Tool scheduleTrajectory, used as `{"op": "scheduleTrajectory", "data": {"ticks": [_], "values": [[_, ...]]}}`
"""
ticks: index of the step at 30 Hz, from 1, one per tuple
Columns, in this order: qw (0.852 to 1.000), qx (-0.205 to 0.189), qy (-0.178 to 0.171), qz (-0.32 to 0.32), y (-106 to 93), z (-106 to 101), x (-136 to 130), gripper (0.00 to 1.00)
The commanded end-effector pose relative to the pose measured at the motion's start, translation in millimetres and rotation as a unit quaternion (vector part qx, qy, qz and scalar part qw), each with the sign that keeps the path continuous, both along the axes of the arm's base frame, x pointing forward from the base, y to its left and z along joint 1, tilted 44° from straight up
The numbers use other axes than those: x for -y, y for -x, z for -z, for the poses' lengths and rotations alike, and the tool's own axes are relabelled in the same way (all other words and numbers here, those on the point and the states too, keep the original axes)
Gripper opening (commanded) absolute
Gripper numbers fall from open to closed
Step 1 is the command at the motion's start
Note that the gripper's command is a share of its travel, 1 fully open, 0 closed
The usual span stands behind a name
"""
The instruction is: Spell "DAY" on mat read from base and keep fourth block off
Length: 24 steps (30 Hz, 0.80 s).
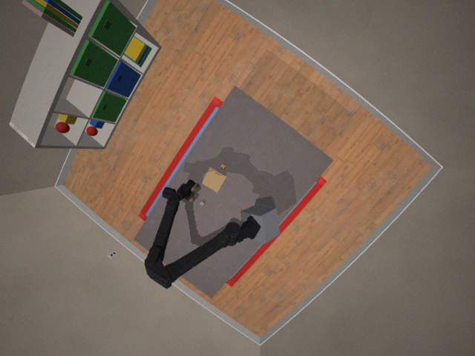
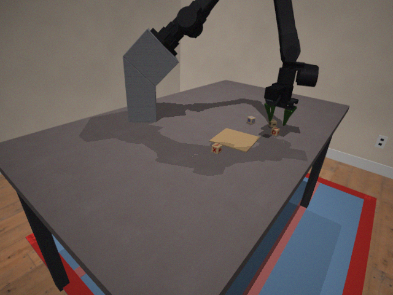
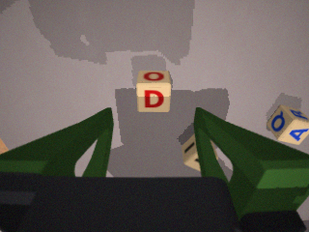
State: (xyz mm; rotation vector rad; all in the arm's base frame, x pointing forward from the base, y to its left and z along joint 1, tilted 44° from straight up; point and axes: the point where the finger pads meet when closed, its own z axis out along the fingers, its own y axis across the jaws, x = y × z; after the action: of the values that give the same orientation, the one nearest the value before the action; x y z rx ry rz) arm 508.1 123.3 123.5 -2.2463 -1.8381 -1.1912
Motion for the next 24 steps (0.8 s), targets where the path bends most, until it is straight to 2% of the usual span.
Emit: {"op": "scheduleTrajectory", "data": {"ticks": [1,24], "values": [[1.000,0.008,-0.004,0.002,-12.6,-4.1,-8.2,0.58],[1.000,0.005,-0.004,0.003,-16.4,3.0,-10.4,0.58]]}}
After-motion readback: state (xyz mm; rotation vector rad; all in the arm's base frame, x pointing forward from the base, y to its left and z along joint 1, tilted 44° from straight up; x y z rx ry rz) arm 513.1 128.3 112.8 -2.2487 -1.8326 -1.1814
